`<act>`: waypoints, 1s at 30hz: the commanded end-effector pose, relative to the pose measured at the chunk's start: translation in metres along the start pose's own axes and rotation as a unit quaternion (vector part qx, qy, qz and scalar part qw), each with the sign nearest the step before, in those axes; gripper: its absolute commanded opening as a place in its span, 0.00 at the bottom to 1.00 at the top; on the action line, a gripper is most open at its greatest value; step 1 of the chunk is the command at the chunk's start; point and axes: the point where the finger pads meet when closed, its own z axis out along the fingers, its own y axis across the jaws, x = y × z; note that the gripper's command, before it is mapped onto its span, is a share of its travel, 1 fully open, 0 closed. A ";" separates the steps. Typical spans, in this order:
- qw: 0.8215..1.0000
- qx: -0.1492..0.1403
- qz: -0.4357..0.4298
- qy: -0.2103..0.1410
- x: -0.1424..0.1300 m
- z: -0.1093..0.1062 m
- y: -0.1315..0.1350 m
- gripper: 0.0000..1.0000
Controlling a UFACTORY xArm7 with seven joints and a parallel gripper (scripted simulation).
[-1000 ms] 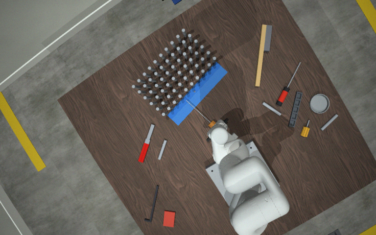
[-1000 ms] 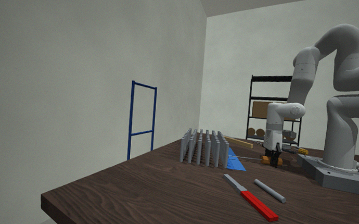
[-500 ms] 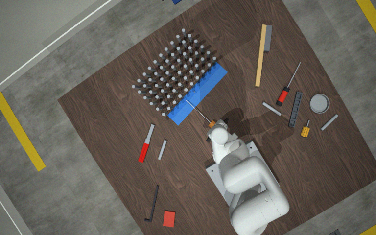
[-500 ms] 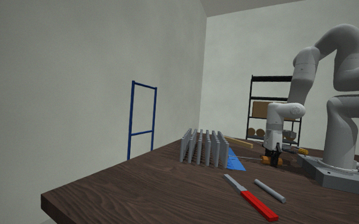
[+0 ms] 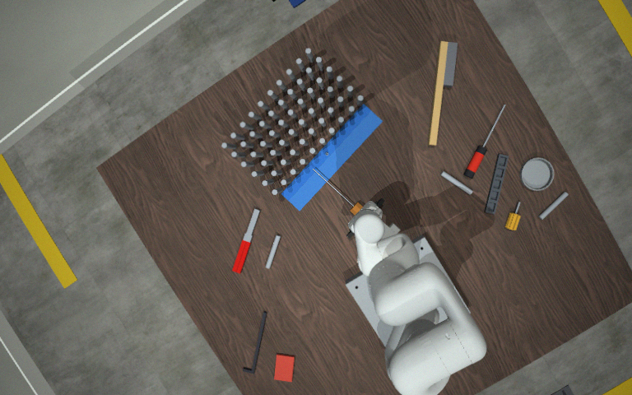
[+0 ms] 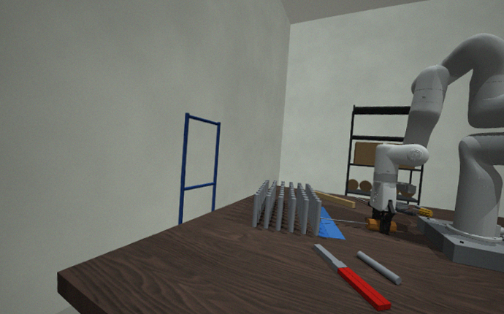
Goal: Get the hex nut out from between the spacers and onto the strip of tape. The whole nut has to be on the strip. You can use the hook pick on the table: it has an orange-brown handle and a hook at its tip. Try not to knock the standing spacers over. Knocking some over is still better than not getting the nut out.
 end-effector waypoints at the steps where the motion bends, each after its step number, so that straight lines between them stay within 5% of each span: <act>1: 1.000 0.000 0.000 -0.001 -0.001 -0.001 0.000 0.65; 19: 1.000 0.000 0.000 -0.001 -0.001 -0.010 0.000 0.65; 30: 1.000 0.000 0.000 -0.001 -0.001 -0.054 0.000 0.65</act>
